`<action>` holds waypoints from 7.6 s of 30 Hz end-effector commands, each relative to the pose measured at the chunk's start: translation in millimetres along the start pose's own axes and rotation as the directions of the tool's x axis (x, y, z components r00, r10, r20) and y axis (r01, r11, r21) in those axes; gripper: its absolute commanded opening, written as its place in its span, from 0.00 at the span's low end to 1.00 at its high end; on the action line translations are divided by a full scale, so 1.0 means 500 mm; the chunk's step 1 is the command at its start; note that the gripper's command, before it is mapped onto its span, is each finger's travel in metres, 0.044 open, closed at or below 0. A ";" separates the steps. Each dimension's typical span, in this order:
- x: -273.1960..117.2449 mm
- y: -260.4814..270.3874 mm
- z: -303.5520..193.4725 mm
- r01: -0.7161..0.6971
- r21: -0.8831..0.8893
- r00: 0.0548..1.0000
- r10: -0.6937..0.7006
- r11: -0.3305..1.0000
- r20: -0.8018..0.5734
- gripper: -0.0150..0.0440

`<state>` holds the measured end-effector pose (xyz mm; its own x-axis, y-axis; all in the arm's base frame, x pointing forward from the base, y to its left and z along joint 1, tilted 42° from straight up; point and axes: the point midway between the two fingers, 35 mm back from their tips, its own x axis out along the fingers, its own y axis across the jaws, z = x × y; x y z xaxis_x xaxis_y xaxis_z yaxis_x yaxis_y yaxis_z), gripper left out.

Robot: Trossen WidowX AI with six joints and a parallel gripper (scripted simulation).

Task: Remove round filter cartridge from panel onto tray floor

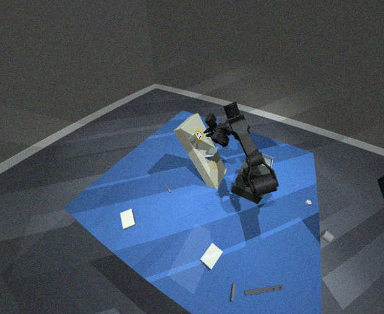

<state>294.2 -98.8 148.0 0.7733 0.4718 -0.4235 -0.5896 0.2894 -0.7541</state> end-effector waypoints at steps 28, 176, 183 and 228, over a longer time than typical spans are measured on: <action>0.070 -0.002 0.003 0.009 0.003 1.000 -0.009 1.000 -0.001 0.41; -0.038 0.048 0.011 0.002 0.998 1.000 -0.005 -0.061 -0.003 0.25; -0.032 0.094 0.022 0.002 0.998 1.000 -0.005 -0.061 -0.003 0.25; -0.132 -0.118 -0.027 0.009 0.999 1.000 -0.010 -0.043 -0.009 0.86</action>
<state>281.8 -147.3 199.0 0.7771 0.4622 -0.4272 -0.1957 0.8226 0.5339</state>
